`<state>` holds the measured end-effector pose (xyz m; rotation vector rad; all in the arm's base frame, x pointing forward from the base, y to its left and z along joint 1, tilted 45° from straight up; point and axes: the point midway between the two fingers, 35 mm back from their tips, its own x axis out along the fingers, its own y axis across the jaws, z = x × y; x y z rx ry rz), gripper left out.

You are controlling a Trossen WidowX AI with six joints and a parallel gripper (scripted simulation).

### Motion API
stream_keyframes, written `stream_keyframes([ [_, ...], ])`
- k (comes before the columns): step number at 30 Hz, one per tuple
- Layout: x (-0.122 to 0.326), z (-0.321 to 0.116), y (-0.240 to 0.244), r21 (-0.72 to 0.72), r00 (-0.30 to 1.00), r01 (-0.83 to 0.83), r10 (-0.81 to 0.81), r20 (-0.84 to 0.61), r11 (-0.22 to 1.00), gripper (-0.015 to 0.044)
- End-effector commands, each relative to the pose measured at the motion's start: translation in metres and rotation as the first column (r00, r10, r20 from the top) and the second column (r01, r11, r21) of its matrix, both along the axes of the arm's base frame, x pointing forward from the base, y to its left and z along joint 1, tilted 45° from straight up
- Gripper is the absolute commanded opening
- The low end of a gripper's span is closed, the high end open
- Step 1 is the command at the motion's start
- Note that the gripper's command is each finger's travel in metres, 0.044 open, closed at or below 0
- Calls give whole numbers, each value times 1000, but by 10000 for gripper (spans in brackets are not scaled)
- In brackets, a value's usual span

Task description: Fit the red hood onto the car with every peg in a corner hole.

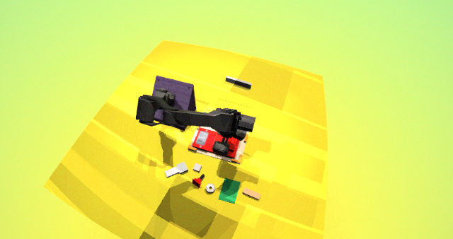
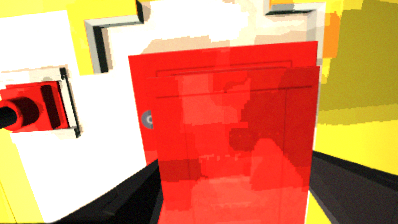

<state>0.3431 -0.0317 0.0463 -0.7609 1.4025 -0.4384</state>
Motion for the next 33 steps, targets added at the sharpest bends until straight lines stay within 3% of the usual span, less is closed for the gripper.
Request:
stream_keyframes([
  [1, 0, -1, -1, -3, 1000, -3, 3, -2, 1000, 0],
  [14, 0, -2, -2, 0, 1000, 0, 0, 0, 1000, 0],
  [30, 0, -3, -3, 0, 1000, 0, 0, 0, 1000, 420],
  [33, 0, -3, -3, 0, 1000, 0, 0, 0, 1000, 440],
])
